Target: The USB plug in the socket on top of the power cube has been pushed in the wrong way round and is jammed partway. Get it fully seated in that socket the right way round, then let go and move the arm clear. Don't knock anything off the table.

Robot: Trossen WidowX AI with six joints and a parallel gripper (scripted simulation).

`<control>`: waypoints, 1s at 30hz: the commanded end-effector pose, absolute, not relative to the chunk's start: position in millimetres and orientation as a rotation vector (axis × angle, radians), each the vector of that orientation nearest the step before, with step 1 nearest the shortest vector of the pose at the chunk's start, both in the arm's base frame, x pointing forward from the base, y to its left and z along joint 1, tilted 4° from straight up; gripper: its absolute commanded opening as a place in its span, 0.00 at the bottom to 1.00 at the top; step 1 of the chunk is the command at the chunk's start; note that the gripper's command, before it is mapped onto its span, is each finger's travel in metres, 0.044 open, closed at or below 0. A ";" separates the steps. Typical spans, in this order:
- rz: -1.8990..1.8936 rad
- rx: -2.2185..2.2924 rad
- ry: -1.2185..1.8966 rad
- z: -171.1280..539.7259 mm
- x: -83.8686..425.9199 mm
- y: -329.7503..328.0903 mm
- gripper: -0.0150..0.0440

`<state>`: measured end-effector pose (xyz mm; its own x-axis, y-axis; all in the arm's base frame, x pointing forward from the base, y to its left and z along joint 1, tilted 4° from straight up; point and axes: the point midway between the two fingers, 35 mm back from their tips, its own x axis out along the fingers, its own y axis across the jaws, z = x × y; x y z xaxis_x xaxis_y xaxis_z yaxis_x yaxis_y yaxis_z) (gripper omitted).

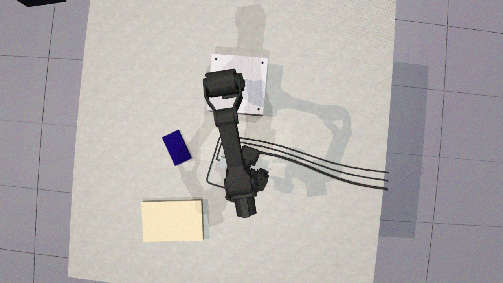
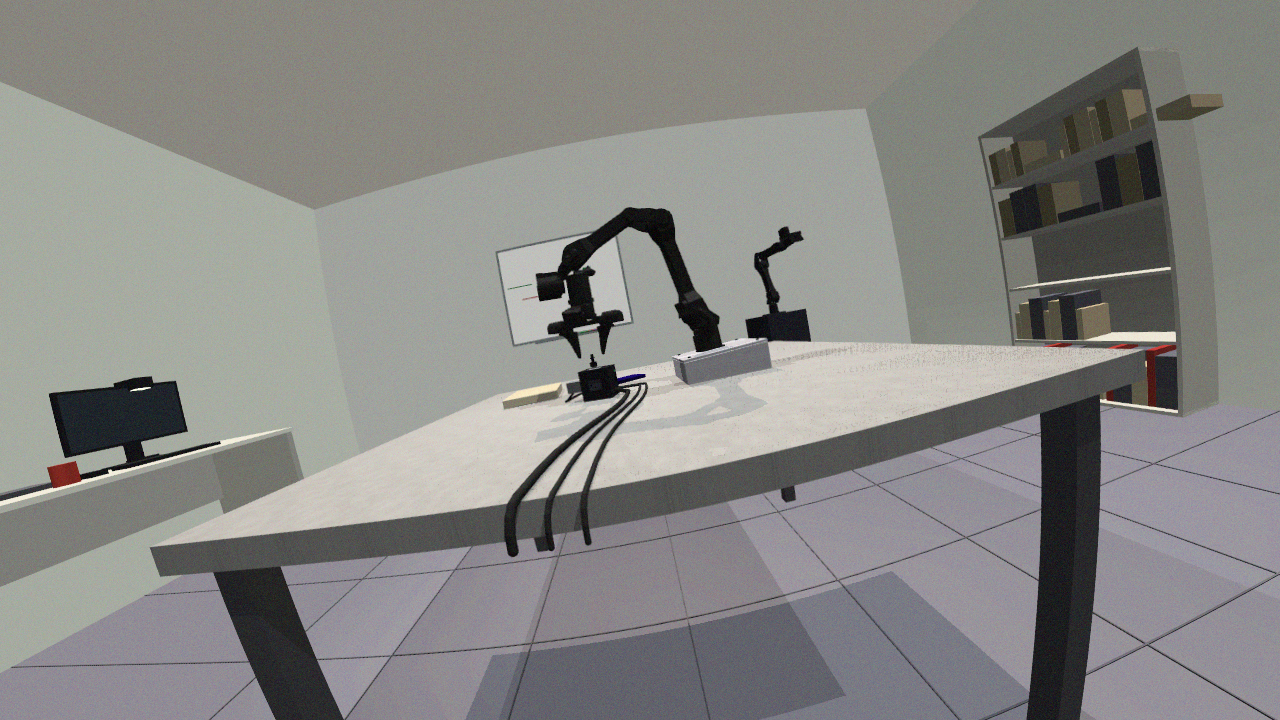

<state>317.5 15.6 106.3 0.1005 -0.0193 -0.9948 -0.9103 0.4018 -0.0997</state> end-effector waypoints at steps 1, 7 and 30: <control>0.831 -0.946 1.301 106.3 317.4 15.7 0.60; 0.831 -0.946 1.301 106.3 317.4 15.7 0.33; 0.831 -0.946 1.302 107.9 317.2 15.7 0.25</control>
